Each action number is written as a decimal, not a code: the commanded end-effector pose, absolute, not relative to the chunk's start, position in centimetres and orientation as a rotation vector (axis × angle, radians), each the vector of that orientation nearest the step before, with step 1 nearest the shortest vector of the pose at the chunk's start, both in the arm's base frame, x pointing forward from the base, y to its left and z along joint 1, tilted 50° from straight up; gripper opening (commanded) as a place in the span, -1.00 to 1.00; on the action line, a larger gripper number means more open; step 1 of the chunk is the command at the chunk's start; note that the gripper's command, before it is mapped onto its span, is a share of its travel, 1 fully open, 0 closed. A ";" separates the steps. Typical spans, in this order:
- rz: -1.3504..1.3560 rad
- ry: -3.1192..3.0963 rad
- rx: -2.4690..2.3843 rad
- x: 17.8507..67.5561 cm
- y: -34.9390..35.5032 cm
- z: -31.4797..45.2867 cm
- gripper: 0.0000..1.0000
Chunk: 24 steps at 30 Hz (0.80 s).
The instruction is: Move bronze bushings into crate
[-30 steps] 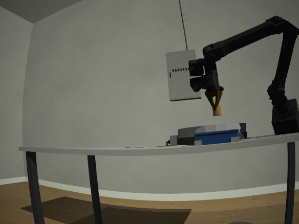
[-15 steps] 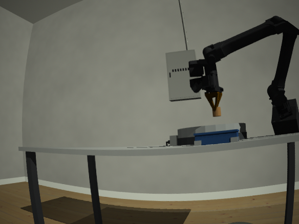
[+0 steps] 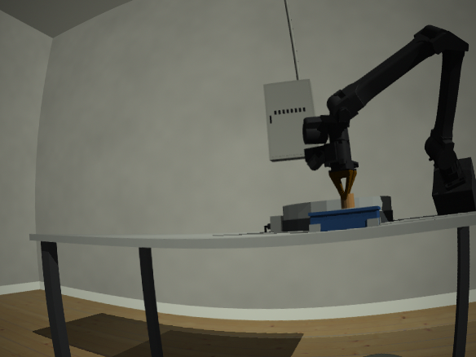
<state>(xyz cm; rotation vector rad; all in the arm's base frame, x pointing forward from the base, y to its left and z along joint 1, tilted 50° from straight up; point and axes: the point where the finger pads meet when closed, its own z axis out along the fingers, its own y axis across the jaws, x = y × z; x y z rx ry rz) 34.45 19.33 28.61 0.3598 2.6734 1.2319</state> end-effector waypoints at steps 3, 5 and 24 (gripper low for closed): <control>1.248 2.642 0.360 34.4 19.9 29.8 -1.00; 1.246 2.656 0.369 34.3 19.9 29.5 -1.00; 1.245 2.655 0.363 34.3 19.9 29.5 -1.00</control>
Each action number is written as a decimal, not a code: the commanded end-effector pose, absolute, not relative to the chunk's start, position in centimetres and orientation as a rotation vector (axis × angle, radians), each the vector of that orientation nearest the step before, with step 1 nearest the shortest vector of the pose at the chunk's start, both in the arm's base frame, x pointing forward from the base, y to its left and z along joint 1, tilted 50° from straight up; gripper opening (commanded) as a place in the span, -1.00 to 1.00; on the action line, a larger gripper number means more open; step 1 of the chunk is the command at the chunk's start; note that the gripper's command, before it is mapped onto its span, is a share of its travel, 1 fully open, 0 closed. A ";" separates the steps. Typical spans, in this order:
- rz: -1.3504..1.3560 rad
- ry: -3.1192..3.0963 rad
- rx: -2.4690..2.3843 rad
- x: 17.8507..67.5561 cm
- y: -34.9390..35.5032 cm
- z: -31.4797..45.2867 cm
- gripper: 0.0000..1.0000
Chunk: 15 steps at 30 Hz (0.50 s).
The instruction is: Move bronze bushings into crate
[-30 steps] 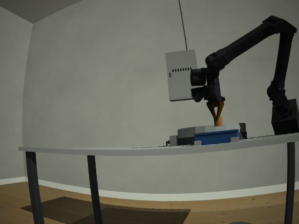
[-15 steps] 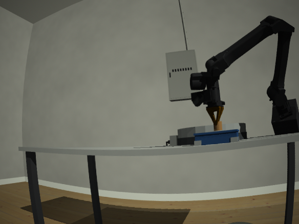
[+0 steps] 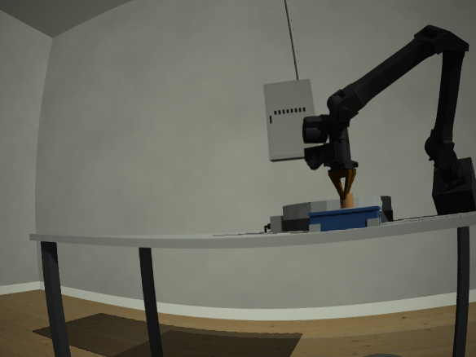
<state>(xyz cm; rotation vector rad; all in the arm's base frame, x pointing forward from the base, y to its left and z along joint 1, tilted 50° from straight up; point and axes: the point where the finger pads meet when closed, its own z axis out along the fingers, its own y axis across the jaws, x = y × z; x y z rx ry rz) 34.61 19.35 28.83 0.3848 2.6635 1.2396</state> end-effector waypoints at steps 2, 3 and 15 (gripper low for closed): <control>1.245 2.655 0.363 34.3 19.9 29.5 -1.00; 1.245 2.655 0.363 34.3 19.9 29.5 -1.00; 1.245 2.655 0.367 34.4 19.9 29.4 -1.00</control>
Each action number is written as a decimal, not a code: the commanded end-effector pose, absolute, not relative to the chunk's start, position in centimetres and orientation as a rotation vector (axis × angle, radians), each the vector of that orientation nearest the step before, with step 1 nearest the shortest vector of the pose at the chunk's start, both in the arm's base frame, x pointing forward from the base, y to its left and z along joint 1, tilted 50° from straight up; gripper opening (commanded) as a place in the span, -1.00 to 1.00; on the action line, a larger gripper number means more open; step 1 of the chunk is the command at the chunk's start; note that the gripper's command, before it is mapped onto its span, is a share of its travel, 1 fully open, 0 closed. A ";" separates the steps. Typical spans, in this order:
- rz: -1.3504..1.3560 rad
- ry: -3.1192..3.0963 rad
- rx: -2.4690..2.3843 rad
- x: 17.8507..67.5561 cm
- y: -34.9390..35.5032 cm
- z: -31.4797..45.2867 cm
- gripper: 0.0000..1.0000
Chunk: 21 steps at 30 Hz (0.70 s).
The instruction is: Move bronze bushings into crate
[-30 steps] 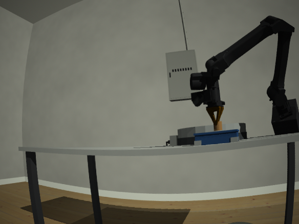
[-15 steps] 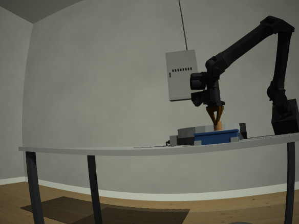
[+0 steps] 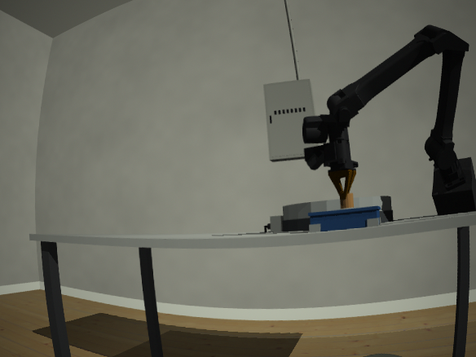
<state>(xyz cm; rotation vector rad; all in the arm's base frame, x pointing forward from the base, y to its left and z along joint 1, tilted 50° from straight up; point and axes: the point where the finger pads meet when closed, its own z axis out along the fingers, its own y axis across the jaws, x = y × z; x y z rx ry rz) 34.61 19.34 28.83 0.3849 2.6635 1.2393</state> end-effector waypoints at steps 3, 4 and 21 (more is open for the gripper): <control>1.244 2.663 0.375 34.5 20.0 28.7 -1.00; 1.243 2.667 0.377 34.5 20.1 28.6 -1.00; 1.241 2.674 0.383 35.2 21.7 26.9 -1.00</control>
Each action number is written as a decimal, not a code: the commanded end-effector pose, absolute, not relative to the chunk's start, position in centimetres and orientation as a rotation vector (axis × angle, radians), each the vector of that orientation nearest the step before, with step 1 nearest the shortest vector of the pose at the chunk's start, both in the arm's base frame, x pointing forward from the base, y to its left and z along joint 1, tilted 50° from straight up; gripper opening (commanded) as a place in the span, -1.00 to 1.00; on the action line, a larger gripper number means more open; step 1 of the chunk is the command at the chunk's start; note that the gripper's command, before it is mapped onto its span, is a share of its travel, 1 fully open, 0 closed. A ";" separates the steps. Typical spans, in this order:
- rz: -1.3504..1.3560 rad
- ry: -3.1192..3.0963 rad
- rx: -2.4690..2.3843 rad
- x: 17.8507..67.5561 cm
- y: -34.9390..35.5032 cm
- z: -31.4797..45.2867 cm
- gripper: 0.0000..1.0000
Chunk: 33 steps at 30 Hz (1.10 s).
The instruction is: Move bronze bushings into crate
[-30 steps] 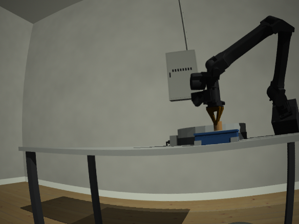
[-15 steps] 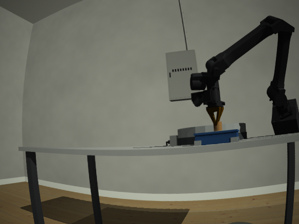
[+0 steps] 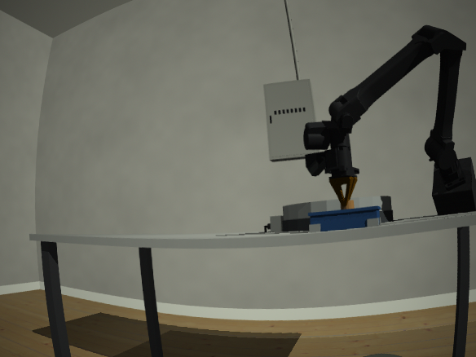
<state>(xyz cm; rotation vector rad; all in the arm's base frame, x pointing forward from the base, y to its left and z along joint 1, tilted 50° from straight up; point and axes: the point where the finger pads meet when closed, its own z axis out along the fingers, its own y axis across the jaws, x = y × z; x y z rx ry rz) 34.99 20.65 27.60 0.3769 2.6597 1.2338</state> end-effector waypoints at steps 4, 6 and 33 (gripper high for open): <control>1.241 2.676 0.384 35.3 22.1 26.5 -1.00; 1.246 2.658 0.372 35.8 22.3 27.3 -1.00; 1.243 2.672 0.378 35.7 23.1 26.0 -1.00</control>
